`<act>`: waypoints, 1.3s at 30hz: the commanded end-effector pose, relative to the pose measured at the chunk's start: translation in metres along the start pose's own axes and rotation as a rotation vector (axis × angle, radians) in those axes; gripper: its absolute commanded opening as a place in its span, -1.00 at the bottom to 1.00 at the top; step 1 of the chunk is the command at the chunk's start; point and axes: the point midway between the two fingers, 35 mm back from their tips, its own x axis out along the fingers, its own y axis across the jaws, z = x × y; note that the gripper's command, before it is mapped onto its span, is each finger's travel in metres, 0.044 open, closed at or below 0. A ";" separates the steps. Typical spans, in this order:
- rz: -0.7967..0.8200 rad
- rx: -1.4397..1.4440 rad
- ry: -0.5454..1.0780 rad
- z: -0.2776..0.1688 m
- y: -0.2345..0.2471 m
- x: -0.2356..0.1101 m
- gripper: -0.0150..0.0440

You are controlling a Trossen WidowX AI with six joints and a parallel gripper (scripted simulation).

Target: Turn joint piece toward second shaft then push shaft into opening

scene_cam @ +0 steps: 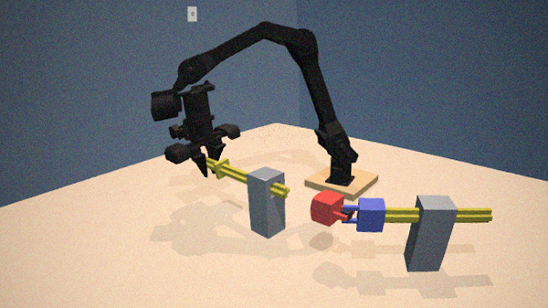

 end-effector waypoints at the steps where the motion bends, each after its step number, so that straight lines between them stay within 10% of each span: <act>1: 0.000 0.000 0.000 0.000 0.000 0.000 -0.26; 39: 0.000 0.000 0.000 0.000 0.000 0.000 -0.40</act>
